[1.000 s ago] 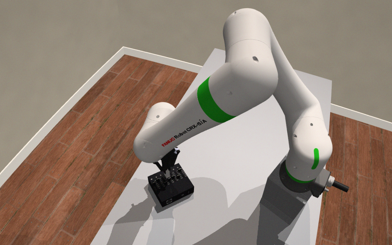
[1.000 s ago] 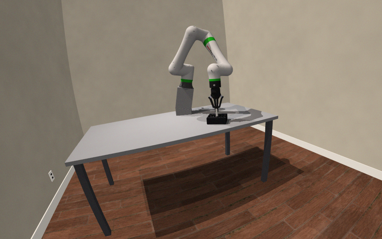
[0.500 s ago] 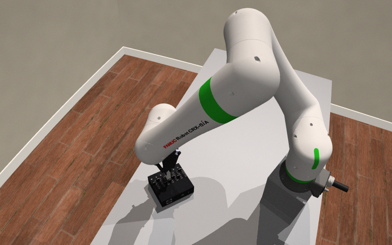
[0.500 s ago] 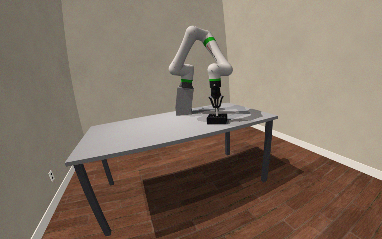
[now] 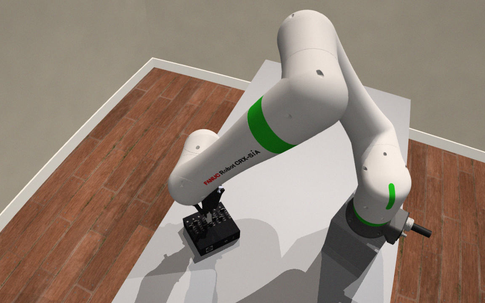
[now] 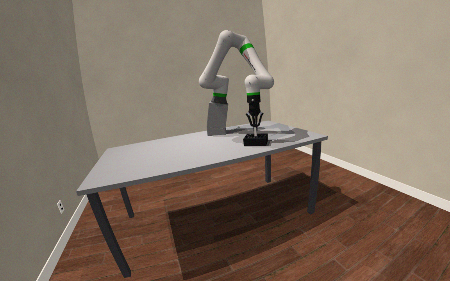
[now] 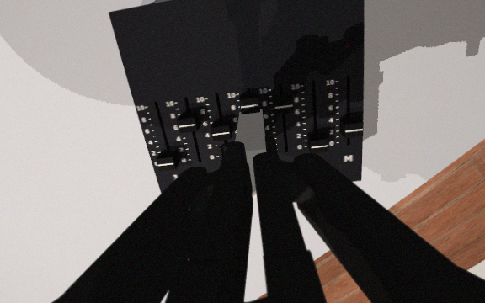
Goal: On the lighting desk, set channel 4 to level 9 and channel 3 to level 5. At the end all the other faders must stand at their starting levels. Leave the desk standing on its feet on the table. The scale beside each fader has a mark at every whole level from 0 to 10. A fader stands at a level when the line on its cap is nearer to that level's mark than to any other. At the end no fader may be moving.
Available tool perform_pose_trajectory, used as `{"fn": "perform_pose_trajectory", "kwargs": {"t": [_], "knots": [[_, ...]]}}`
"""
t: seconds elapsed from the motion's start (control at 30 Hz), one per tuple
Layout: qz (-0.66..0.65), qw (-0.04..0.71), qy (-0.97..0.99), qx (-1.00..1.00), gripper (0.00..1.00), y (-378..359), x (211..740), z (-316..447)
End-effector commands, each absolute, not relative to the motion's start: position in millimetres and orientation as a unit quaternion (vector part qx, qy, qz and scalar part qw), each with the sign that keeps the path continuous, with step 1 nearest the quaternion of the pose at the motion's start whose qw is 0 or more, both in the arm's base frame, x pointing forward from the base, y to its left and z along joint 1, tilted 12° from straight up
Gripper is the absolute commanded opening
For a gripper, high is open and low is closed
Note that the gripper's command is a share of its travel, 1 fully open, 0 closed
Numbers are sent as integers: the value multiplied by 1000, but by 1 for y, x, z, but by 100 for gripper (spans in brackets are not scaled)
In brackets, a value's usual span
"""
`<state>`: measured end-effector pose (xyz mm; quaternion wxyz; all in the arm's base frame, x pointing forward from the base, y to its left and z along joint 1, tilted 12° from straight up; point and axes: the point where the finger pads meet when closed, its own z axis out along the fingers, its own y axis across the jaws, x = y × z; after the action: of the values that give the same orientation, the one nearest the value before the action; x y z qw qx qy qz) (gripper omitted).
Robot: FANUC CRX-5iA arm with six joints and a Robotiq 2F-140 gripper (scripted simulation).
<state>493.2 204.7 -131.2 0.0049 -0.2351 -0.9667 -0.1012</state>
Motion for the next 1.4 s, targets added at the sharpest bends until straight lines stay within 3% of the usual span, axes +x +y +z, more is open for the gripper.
{"fn": "perform_pose_trajectory", "kwargs": {"t": [0.0,1.37], "knots": [[-101,5,-967,-235,0,205,493,-131],[-101,5,-967,-235,0,203,497,-131]]}}
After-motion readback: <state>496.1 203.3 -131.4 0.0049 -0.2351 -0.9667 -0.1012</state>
